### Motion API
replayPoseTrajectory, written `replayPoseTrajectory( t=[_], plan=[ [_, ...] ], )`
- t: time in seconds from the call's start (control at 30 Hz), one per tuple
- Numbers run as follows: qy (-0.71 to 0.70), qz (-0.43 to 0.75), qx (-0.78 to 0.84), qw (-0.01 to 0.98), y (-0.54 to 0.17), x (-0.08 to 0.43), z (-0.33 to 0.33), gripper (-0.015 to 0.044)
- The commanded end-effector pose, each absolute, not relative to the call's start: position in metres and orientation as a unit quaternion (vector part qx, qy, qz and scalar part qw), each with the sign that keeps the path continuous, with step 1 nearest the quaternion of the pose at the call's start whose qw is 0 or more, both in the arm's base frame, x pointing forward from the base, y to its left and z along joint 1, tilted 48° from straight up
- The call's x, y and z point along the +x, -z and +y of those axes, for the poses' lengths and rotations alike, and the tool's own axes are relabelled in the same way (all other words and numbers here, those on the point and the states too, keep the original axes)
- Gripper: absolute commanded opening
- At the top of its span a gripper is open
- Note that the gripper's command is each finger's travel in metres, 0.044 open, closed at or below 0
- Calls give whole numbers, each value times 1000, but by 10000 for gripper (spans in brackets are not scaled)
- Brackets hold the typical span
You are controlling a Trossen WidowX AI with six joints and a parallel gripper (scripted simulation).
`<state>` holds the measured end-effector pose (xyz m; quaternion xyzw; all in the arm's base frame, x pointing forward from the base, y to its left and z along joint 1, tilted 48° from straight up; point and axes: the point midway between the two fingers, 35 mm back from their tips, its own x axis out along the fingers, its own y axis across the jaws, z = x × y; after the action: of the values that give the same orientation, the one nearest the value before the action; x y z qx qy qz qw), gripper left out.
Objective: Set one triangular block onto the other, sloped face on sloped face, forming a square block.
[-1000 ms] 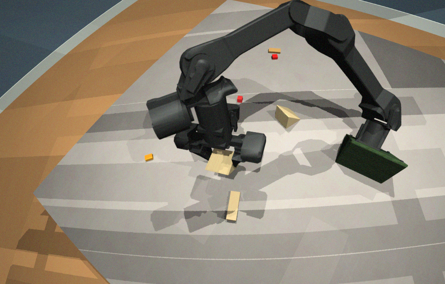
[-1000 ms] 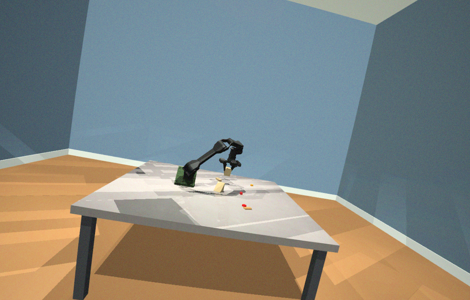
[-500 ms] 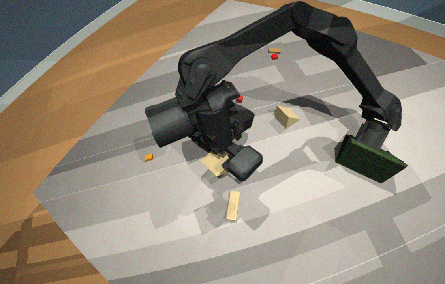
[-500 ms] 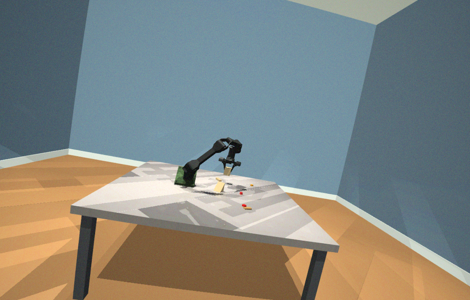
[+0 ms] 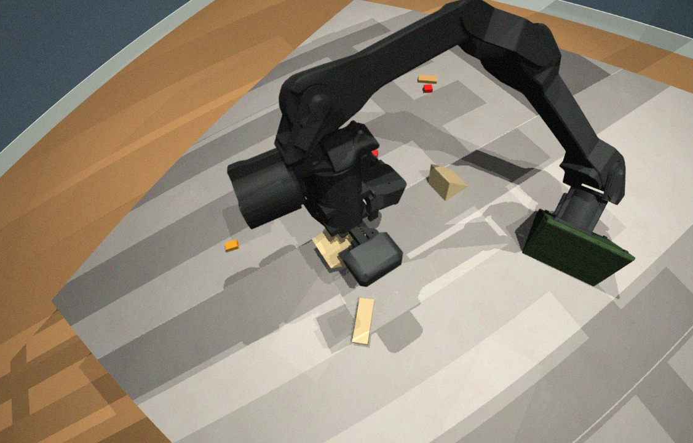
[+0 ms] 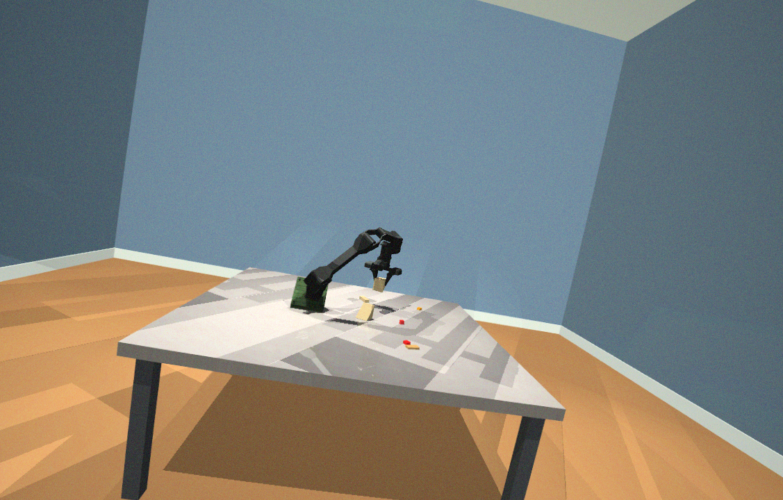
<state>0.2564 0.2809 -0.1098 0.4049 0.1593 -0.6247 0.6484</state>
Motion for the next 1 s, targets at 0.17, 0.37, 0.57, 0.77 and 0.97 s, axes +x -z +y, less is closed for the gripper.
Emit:
replayPoseTrajectory(
  t=[0.17,0.37,0.57,0.77,0.97],
  plan=[
    [621,161,408,650,67,263,271,0],
    [619,164,408,651,40,266,260,0],
    [617,166,407,653,13,265,248,0],
    [616,167,406,654,-12,263,234,0],
    [614,169,405,656,-36,259,218,0]
  ],
)
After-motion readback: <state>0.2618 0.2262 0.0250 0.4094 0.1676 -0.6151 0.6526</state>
